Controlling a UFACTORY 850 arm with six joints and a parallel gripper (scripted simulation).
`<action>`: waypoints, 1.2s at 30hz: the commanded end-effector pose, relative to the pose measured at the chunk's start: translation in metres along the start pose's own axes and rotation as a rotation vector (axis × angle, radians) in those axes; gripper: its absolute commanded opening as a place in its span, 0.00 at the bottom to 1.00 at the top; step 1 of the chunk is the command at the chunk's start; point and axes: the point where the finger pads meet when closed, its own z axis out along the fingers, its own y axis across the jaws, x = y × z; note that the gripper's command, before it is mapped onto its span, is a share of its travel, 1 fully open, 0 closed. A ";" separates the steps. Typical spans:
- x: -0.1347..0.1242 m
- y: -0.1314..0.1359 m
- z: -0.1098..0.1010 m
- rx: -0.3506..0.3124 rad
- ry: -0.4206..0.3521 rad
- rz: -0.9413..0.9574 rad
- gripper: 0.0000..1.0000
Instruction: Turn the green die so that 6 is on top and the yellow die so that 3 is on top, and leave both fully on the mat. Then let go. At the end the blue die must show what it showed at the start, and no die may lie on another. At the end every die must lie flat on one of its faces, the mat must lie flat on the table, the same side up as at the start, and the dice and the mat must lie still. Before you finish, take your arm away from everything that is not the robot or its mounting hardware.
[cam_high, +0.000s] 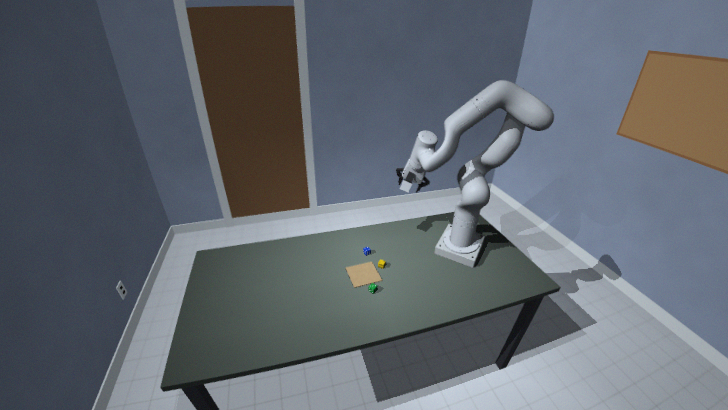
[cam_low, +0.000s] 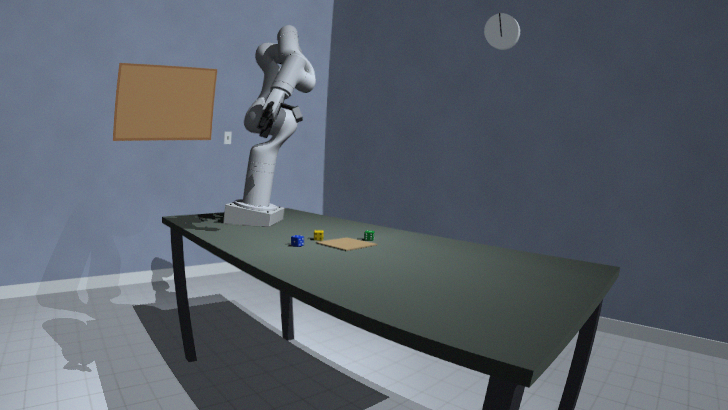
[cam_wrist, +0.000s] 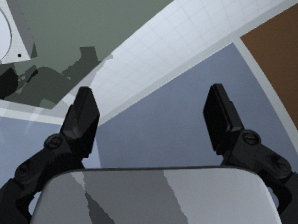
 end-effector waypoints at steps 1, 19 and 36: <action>0.000 0.001 -0.001 -0.001 0.000 0.000 1.00; 0.002 0.002 0.000 0.001 0.004 0.000 1.00; 0.124 0.069 0.054 0.169 0.201 0.021 1.00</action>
